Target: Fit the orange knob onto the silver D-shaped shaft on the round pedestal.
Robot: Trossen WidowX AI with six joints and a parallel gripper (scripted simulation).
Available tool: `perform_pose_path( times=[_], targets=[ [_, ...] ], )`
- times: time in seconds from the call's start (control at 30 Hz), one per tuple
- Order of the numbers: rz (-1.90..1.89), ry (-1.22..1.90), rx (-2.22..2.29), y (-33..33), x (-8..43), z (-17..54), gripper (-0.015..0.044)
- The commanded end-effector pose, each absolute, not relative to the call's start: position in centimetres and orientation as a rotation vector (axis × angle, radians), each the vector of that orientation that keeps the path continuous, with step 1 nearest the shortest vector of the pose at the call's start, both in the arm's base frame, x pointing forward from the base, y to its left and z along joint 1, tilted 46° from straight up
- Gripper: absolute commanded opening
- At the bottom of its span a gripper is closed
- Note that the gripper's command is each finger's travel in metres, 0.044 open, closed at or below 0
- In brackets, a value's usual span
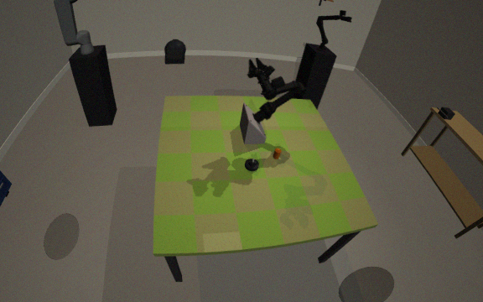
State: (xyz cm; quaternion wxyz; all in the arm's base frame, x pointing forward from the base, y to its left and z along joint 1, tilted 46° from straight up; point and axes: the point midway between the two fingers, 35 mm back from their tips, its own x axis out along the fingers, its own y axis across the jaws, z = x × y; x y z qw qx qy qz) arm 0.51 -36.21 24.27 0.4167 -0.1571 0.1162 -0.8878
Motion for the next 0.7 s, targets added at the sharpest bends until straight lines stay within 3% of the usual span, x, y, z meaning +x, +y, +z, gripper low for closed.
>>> perform_pose_path(
  times=[0.0, 0.1, 0.3, 0.67],
  targets=[
    [-2.229, 0.292, -0.394, -36.2, 0.5, 24.3, 0.0426],
    [-2.122, 0.308, -0.391, -37.2, 2.7, 23.7, 0.044],
    [-1.695, 0.382, -0.301, -39.1, 12.2, 20.4, 0.044],
    [-1.128, 0.552, 0.015, -34.9, 24.0, 13.2, 0.044]
  ],
)
